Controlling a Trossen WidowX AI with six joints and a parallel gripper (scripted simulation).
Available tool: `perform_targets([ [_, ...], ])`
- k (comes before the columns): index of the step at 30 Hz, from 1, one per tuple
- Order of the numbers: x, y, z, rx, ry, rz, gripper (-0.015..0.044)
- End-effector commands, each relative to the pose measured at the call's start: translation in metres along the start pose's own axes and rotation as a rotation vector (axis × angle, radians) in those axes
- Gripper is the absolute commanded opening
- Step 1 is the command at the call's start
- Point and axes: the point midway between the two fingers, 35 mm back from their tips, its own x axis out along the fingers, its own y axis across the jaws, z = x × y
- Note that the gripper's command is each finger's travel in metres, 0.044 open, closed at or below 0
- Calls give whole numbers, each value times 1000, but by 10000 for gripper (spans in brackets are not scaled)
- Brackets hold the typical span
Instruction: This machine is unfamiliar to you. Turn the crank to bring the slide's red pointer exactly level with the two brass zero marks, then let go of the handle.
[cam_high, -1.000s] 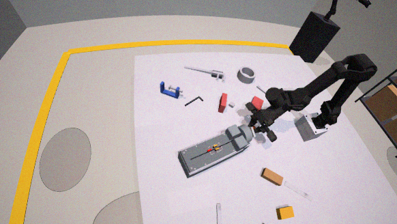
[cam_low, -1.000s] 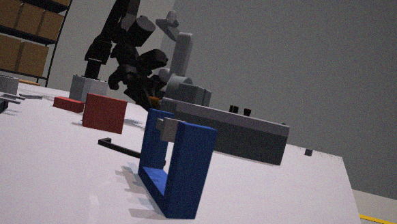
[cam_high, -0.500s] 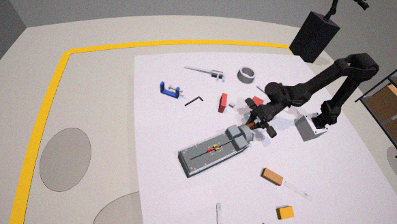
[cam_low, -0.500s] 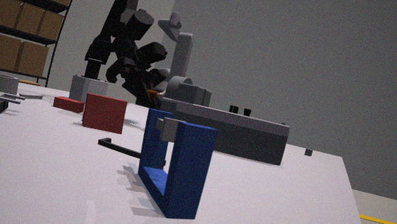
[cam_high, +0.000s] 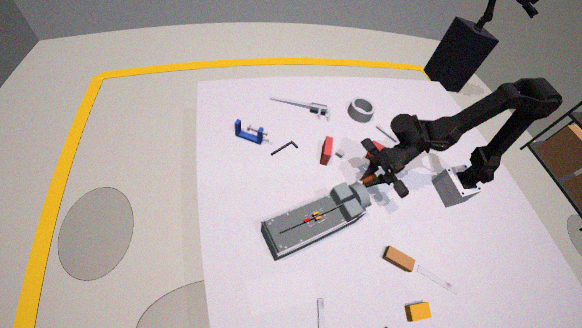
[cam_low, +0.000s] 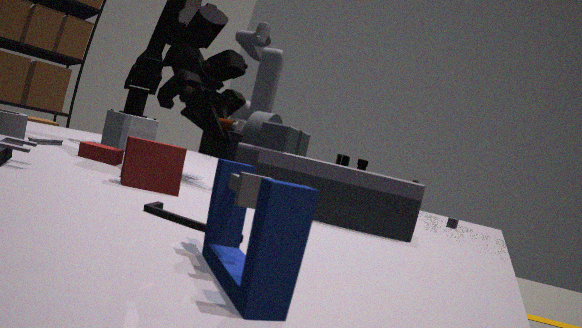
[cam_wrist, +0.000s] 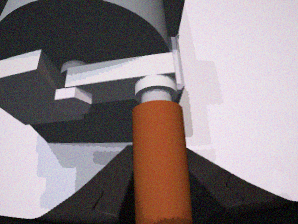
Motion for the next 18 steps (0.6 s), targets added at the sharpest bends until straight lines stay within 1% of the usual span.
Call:
perform_targets([
  [1, -5, 1, 5, -4, -1, -1, 0],
  [18, -17, 17, 17, -3, -1, 0, 0],
])
